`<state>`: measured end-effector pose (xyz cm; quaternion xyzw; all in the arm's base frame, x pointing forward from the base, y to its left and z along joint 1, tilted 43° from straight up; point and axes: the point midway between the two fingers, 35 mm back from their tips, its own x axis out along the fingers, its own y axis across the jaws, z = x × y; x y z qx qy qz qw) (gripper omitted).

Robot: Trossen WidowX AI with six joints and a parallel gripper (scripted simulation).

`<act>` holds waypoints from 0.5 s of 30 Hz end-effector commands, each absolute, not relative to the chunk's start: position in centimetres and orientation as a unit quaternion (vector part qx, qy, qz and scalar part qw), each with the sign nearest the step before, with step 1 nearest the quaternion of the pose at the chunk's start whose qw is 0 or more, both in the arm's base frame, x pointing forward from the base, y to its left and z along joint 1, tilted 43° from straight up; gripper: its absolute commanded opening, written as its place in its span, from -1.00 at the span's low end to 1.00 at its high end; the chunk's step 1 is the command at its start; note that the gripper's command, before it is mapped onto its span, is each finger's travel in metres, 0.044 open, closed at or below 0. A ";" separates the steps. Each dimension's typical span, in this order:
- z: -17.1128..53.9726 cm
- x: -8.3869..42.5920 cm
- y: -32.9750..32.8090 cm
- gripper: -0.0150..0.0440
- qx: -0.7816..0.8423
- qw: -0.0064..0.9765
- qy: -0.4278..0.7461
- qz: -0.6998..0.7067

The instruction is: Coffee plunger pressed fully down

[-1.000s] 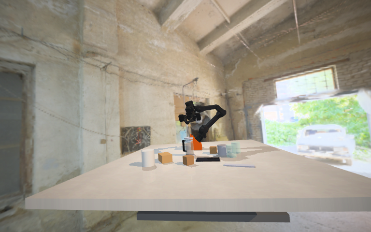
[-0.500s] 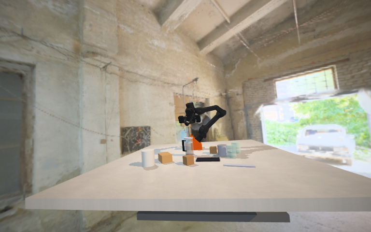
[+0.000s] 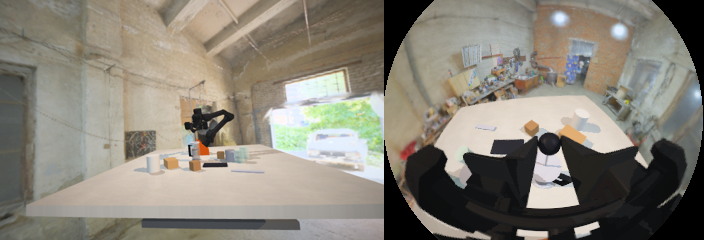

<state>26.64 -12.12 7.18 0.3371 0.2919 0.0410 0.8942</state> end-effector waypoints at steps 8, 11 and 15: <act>4.2 26.0 -9.6 -0.09 0.355 0.878 0.317 0.044; 3.8 26.0 -9.3 -0.09 0.355 0.878 0.316 0.044; 3.4 26.1 -8.8 -0.09 0.356 0.879 0.316 0.044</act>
